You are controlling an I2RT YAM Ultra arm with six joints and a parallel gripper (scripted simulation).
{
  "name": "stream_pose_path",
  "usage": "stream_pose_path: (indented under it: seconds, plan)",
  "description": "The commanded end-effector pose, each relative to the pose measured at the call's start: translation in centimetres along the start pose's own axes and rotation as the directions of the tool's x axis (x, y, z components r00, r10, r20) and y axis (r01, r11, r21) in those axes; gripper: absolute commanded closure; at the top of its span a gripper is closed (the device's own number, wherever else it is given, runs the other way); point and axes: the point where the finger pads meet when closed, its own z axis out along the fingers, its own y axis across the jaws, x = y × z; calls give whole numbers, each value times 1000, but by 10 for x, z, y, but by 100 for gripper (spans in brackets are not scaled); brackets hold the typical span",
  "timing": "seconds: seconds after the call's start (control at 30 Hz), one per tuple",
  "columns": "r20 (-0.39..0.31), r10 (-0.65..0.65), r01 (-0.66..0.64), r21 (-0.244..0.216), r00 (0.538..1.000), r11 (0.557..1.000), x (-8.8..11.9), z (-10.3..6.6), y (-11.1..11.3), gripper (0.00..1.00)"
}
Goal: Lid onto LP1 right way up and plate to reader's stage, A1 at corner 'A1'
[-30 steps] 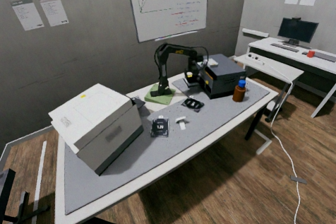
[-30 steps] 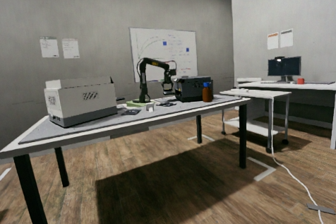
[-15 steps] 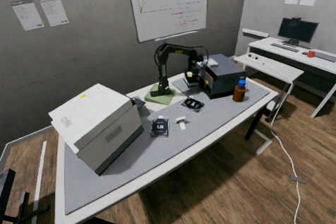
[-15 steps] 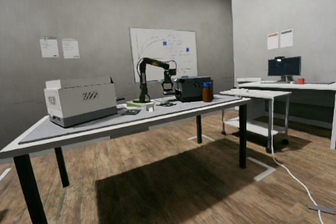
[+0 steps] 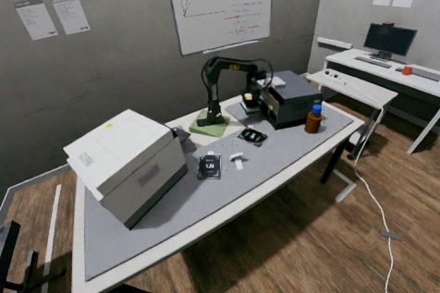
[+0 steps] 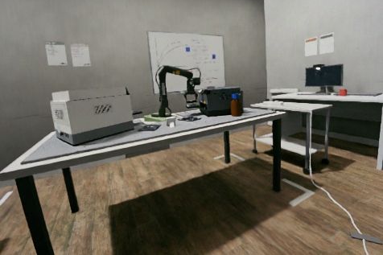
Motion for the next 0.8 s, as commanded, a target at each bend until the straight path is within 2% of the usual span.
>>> stream_pose_path:
  seconds: [0.0, 0.07, 0.13, 0.77]
  plan:
    - [10, -3, 3, -9, 1000, 1000, 1, -9, 7, 15]
    - [11, -3, 3, -2, 1000, 1000, 2, -10, 6, 15]
    - [9, 4, -3, -23, 1000, 1000, 0, -19, 4, 15]
    - [11, 3, -2, -37, 1000, 999, -1, -42, 2, 15]
